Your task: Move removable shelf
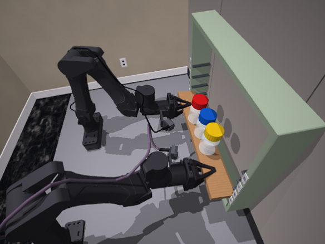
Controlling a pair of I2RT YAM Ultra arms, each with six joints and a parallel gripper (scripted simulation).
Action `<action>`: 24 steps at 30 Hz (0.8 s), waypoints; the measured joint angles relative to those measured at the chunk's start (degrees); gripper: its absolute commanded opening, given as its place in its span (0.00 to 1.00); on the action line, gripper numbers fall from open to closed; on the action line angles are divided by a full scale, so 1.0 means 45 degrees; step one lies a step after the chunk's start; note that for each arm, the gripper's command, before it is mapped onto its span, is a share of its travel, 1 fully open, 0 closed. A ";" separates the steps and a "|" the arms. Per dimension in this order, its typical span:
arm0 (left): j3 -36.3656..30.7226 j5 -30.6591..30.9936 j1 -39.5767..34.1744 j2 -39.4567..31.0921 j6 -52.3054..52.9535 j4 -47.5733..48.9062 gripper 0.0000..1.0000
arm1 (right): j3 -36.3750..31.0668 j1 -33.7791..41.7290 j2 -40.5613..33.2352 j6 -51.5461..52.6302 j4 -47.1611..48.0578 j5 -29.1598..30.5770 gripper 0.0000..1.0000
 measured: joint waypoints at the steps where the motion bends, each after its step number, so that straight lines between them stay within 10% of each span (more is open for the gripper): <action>1: 0.0063 0.0015 0.0015 0.0053 0.0000 -0.0019 0.00 | 0.0063 -0.0015 0.0049 0.0000 -0.0024 -0.0015 0.00; 24: 0.1477 0.0287 0.0296 0.0899 0.0000 -0.0597 0.00 | 0.1540 -0.0325 0.0937 -0.0034 -0.0665 -0.0296 0.00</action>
